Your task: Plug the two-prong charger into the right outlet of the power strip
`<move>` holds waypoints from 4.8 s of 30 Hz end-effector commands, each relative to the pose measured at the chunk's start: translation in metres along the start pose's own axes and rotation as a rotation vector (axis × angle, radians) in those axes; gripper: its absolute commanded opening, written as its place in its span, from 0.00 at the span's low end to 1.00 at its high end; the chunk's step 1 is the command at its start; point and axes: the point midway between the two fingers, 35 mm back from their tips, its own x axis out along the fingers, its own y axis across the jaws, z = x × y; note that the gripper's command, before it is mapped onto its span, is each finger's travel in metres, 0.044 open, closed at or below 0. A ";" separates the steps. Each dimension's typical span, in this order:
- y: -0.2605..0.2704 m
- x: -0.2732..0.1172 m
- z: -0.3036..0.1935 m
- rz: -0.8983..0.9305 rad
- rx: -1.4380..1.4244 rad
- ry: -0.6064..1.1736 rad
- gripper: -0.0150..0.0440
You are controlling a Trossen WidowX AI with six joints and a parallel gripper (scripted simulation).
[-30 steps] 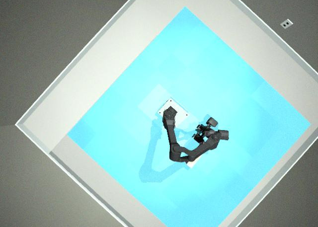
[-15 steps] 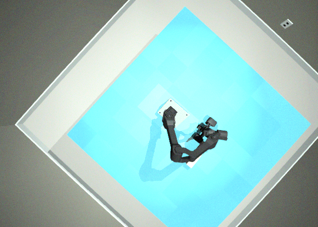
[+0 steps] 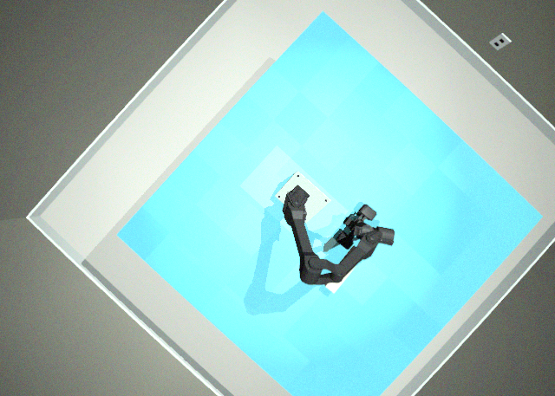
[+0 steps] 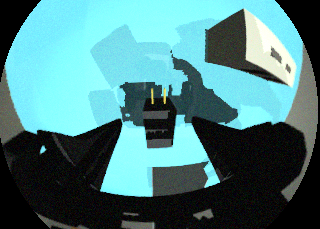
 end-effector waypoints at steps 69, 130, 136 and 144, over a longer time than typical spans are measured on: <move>-0.060 -0.034 0.003 0.034 -0.016 -0.002 0.25; -0.191 -0.002 -0.023 -0.004 -0.006 0.001 0.25; -0.193 -0.002 -0.018 -0.005 -0.006 0.001 0.25; -0.195 -0.003 -0.009 -0.007 -0.005 0.001 0.25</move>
